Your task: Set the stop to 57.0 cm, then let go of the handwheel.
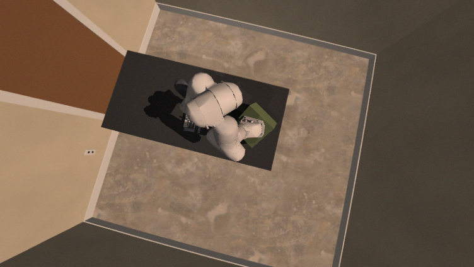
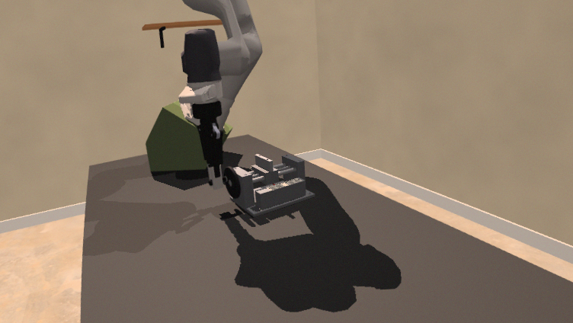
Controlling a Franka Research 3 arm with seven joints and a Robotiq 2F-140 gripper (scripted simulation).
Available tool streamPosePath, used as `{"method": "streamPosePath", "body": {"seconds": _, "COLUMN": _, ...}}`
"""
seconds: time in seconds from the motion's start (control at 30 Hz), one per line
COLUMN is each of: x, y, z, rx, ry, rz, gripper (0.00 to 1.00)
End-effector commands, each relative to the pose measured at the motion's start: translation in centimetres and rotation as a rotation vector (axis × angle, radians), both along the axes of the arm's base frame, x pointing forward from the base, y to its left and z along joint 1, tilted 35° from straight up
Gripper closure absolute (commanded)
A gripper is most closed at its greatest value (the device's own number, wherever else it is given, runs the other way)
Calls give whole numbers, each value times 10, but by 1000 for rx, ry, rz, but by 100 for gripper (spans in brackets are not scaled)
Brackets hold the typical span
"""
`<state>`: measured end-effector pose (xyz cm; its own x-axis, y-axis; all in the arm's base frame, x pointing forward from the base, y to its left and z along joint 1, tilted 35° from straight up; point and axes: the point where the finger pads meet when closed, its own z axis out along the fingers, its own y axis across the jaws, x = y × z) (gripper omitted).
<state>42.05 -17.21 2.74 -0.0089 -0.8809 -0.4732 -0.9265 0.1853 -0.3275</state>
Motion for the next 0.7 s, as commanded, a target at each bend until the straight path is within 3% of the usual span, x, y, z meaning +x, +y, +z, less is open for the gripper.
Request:
{"method": "streamPosePath", "body": {"seconds": 0.0, "x": 3, "y": 2, "z": -6, "rx": -4, "ry": -5, "rz": -2, "gripper": 96}}
{"method": "streamPosePath", "body": {"seconds": 0.67, "x": 27, "y": 9, "z": -21, "rx": -4, "ry": -5, "rz": -2, "gripper": 96}}
